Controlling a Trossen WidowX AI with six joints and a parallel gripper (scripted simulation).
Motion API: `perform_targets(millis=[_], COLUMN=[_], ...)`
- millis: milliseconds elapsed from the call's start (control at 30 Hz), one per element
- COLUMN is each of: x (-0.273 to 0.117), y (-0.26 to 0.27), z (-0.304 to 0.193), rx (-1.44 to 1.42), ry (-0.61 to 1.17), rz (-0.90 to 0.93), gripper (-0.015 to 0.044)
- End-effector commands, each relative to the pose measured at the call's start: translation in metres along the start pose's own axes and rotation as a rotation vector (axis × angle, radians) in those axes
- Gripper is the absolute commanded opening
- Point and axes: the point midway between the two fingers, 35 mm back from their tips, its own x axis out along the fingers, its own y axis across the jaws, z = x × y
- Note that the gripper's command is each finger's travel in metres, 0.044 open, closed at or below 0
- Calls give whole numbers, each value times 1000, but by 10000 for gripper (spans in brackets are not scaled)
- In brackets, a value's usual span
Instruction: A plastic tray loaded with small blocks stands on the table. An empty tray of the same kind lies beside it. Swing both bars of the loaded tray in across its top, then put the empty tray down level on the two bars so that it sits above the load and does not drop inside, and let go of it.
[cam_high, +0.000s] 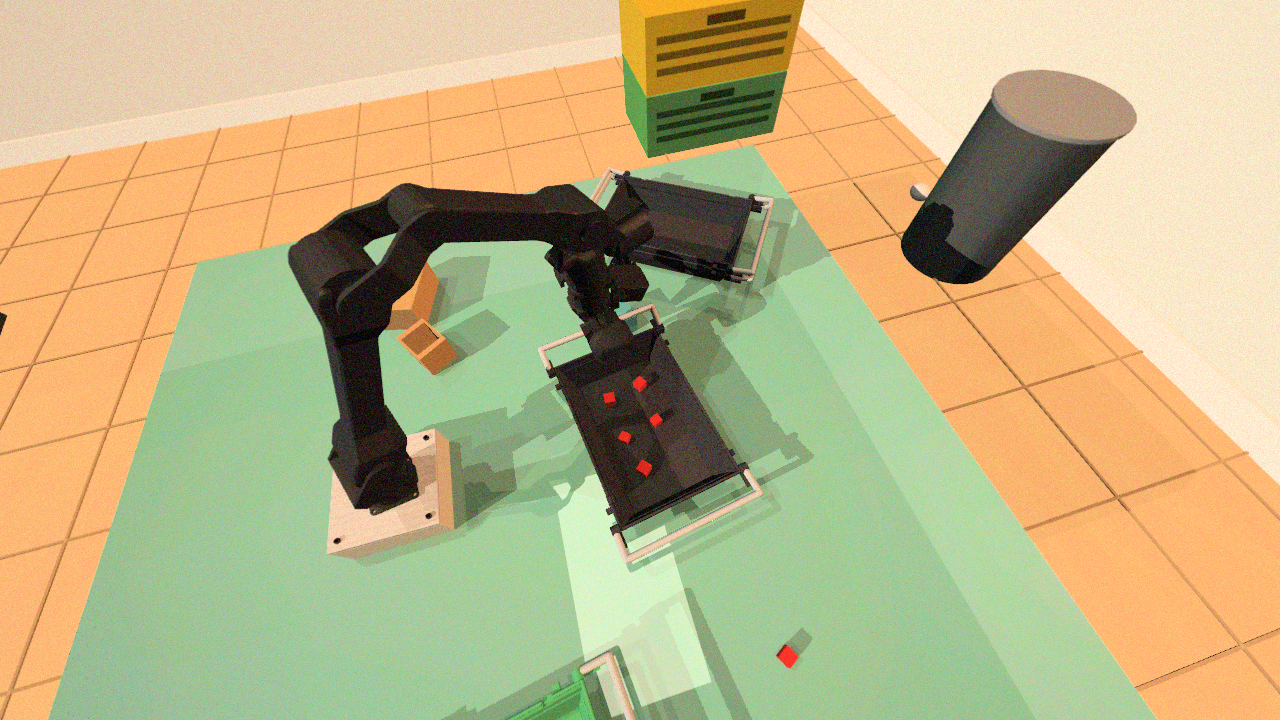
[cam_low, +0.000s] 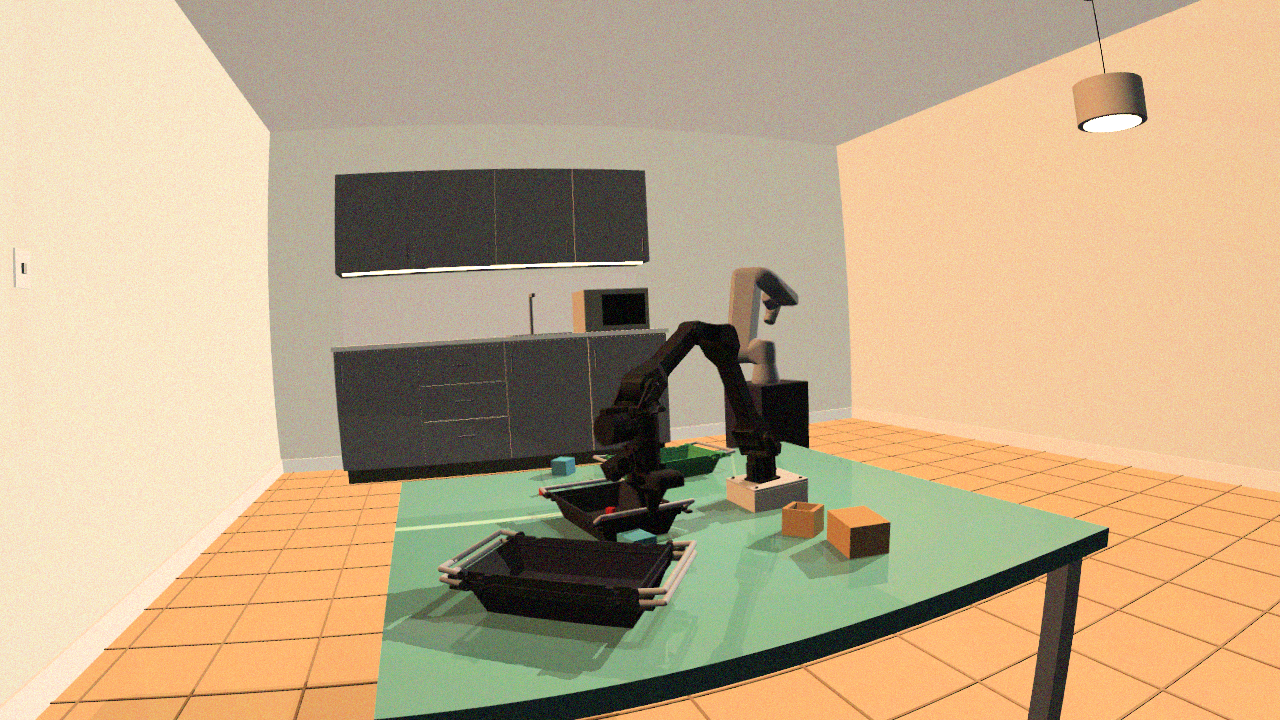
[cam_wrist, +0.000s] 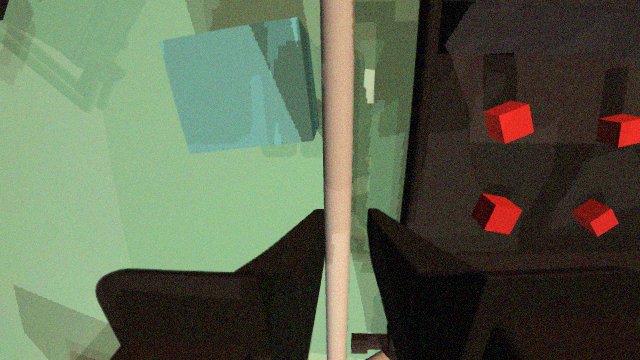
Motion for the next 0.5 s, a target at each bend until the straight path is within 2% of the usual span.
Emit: perform_targets(millis=[0, 267, 467], x=[-8, -11, 2], y=[-16, -35, -59], z=[2, 2, 2], rx=[9, 8, 8], ry=[-5, -5, -5], rz=[-12, -14, -16], gripper=[88, 88, 88])
